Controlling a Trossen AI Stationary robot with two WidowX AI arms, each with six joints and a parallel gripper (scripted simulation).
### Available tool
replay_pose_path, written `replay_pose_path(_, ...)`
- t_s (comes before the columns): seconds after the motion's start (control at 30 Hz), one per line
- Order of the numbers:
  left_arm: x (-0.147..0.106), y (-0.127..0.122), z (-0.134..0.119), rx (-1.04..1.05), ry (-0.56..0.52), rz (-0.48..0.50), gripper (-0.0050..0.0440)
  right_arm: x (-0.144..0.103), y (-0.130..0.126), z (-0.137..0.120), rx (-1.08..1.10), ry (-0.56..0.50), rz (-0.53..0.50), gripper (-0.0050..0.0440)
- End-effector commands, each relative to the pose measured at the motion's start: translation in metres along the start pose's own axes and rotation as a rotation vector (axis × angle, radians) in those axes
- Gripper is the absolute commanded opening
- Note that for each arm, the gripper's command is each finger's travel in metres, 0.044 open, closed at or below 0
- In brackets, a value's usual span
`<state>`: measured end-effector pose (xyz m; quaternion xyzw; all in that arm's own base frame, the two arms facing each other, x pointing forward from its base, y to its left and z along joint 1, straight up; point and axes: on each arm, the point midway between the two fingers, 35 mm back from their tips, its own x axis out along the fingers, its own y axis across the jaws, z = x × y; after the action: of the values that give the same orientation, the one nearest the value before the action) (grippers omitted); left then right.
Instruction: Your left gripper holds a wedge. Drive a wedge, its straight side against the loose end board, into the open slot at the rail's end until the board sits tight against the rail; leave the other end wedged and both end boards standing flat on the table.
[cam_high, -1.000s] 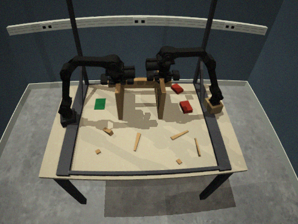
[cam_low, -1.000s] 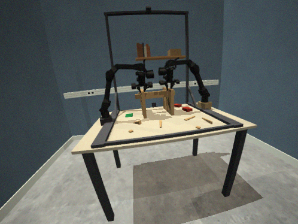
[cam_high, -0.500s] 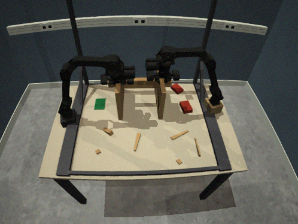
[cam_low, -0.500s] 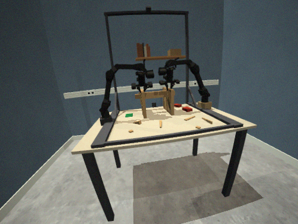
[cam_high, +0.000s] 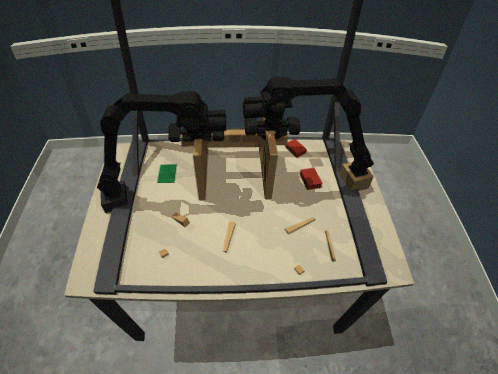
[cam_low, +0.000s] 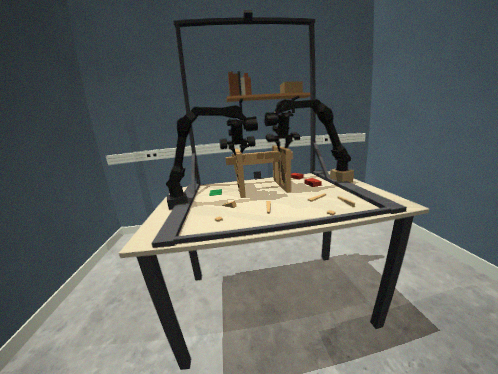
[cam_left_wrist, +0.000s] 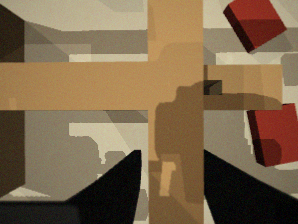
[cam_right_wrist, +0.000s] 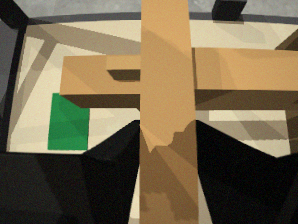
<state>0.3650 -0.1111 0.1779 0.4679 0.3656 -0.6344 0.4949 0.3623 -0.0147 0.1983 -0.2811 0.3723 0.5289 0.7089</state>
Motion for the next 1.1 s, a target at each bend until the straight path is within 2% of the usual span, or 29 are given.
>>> replay_pose_path(0.0, -0.004, 0.000, 0.001, -0.003, -0.002, 0.010, 0.0188, -0.007, 0.001, 0.005, -0.016, -0.002, -0.026, -0.0050)
replay_pose_path(0.53, -0.004, 0.000, 0.001, -0.003, -0.002, 0.010, 0.0188, -0.007, 0.001, 0.005, -0.017, -0.001, -0.026, -0.0050)
replay_pose_path(0.77, -0.016, 0.006, 0.004, 0.007, 0.000, 0.042, 0.0188, -0.007, 0.001, 0.005, -0.017, -0.001, -0.026, -0.0050)
replay_pose_path(0.8, -0.022, -0.006, 0.006, -0.003, -0.003, 0.043, 0.0188, -0.007, 0.001, 0.005, -0.017, -0.001, -0.026, -0.0050)
replay_pose_path(0.9, -0.017, -0.003, 0.005, 0.002, -0.001, 0.033, 0.0188, -0.007, 0.001, 0.005, -0.017, -0.001, -0.026, -0.0050)
replay_pose_path(0.93, -0.010, -0.001, 0.003, -0.004, -0.002, 0.014, 0.0188, -0.007, 0.001, 0.005, -0.017, -0.001, -0.026, 0.0187)
replay_pose_path(1.07, -0.010, -0.001, 0.003, -0.004, -0.002, 0.014, 0.0188, -0.008, 0.001, 0.005, -0.016, 0.000, -0.027, 0.0187)
